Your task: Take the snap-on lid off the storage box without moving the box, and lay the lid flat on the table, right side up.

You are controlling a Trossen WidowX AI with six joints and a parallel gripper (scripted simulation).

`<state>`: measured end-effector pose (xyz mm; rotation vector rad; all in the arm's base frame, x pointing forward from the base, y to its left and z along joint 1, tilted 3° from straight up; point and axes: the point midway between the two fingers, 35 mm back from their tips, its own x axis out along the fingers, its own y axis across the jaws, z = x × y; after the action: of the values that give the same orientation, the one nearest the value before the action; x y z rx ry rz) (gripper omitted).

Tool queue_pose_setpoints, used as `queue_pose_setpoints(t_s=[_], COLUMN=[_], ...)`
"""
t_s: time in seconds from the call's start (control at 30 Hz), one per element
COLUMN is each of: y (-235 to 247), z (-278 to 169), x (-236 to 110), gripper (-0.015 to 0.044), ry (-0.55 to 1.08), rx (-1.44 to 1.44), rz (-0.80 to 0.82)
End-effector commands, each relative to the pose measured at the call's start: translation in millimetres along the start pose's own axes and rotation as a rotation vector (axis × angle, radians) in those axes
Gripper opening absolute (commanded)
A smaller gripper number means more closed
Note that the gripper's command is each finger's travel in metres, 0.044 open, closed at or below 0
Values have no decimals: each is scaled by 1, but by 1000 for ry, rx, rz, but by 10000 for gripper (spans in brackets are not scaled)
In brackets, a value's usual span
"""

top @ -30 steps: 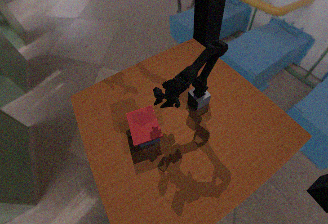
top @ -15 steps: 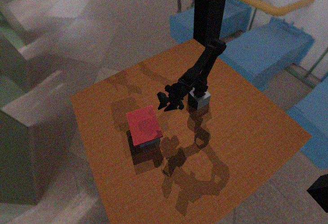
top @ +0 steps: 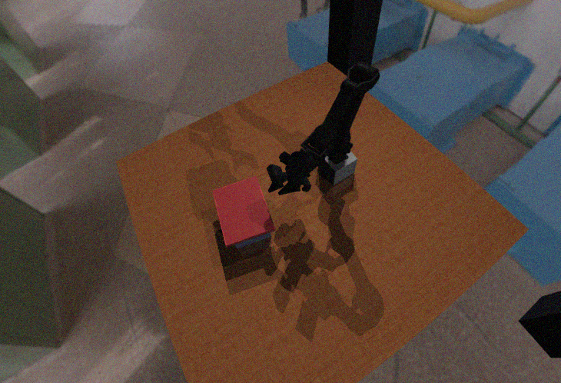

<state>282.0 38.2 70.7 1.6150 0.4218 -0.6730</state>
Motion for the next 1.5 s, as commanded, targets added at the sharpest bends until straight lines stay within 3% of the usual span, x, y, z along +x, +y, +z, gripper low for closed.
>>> queue_pose_setpoints(t_s=[0.0,1.33,1.47], y=[0,-1,-1], z=[0,1,1], x=[6,67,67], gripper=[235,235,189], ry=[-2,-2,-2], rx=[0,-1,-1], rz=[1,4,4])
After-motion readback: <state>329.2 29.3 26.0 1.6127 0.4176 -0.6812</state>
